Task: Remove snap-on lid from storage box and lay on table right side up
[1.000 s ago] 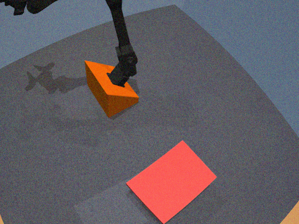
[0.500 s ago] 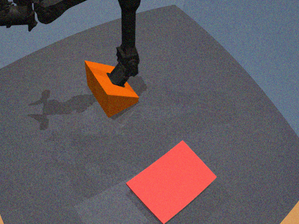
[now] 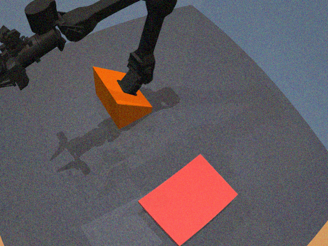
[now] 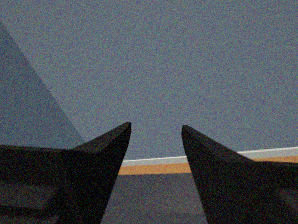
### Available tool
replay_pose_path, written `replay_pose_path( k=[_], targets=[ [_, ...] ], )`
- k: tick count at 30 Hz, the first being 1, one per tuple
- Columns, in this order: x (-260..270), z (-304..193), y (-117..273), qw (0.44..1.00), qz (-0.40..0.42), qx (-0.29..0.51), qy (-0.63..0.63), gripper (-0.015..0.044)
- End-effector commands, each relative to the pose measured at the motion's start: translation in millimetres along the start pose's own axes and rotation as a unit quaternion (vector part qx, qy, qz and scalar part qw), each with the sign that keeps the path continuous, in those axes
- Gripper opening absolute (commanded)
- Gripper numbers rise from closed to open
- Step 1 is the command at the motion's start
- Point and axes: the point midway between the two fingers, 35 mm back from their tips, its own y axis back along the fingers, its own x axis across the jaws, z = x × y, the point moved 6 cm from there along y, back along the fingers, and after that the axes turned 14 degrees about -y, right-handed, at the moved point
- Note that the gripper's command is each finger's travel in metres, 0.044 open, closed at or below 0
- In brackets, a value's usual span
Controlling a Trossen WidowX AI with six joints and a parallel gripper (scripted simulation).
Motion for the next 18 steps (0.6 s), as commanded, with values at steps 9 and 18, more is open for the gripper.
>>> replay_pose_path(
  k=[9, 18],
  targets=[
    [71.6, -126.3, 50.2, 0.954, 0.105, 0.273, -0.061, 0.0235],
    [94.2, -207.3, 108.7, 0.870, 0.109, 0.468, -0.113, 0.0235]
  ],
)
